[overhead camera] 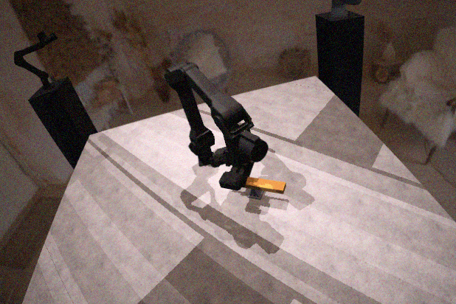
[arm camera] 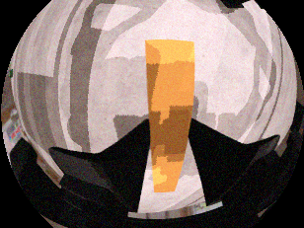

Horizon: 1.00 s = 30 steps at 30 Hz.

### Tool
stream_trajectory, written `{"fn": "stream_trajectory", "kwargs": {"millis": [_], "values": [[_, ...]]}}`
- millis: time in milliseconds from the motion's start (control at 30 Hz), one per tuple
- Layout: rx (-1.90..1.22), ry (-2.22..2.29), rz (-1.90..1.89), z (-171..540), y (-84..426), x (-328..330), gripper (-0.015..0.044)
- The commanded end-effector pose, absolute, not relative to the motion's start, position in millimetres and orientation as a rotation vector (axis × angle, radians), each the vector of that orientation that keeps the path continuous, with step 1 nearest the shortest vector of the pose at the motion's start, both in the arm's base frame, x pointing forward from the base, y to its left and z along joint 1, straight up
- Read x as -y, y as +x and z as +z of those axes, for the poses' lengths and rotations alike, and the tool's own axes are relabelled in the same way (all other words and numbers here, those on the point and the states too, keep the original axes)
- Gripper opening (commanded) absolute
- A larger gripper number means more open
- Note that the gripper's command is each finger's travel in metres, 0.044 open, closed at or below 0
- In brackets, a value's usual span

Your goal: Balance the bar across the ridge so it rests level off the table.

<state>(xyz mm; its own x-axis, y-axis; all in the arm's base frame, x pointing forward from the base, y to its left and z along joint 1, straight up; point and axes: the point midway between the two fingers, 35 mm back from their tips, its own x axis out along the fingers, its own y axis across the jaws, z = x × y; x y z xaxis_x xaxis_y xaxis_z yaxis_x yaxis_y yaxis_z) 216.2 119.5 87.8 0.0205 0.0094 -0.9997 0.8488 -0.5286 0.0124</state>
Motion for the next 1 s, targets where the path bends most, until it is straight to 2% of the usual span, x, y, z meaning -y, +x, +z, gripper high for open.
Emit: {"fn": "stream_trajectory", "kwargs": {"millis": [0,33,233,267,967], "values": [[-0.890,1.626,-1.585,87.8,216.1,-119.5,0.0000],[-0.890,1.626,-1.585,87.8,216.1,-119.5,0.0000],[-0.890,1.626,-1.585,87.8,216.1,-119.5,0.0158],[-0.890,1.626,-1.585,87.8,216.1,-119.5,0.0167],[-0.890,1.626,-1.585,87.8,216.1,-119.5,0.0169]]}}
